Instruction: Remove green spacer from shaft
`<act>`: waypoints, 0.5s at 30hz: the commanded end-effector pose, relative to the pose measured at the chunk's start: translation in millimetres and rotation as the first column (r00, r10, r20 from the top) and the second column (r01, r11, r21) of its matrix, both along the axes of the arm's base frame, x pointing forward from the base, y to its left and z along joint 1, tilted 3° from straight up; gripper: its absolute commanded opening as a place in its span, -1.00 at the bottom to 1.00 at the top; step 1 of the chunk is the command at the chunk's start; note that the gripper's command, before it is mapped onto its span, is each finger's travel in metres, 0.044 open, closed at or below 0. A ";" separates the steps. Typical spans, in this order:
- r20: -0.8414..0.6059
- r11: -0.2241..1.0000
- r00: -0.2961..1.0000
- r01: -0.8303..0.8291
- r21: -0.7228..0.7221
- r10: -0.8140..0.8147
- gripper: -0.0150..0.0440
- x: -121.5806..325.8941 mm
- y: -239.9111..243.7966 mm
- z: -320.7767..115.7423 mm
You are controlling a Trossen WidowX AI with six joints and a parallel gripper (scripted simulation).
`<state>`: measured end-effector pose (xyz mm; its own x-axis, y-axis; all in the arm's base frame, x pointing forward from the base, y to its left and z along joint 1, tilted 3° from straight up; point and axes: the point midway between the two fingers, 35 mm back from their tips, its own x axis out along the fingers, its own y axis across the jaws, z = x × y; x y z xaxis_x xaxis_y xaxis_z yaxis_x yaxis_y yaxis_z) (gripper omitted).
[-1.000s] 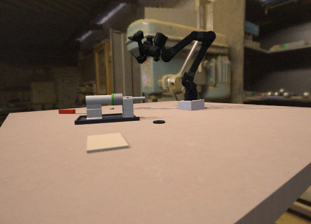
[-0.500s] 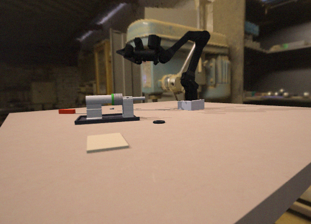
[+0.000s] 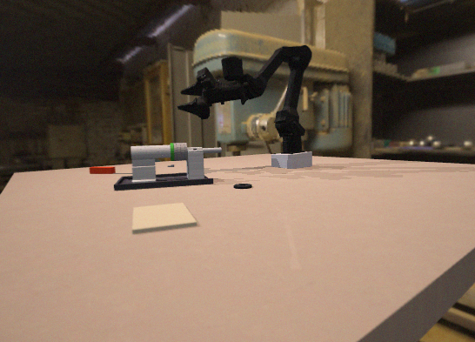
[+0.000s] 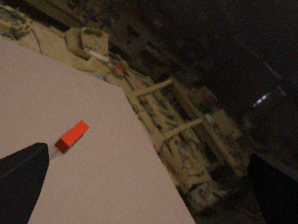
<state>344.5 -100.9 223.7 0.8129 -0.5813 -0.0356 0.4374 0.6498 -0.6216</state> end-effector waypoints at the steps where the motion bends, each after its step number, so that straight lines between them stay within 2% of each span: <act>1: -0.449 0.893 0.891 -0.252 -0.372 0.065 1.00 16.4 60.0 -43.5; 8: -0.682 0.674 0.731 -0.506 -0.538 0.004 1.00 15.8 101.6 -71.3; 15: -0.813 0.349 0.564 -0.740 -0.576 -0.144 1.00 7.0 140.2 -97.5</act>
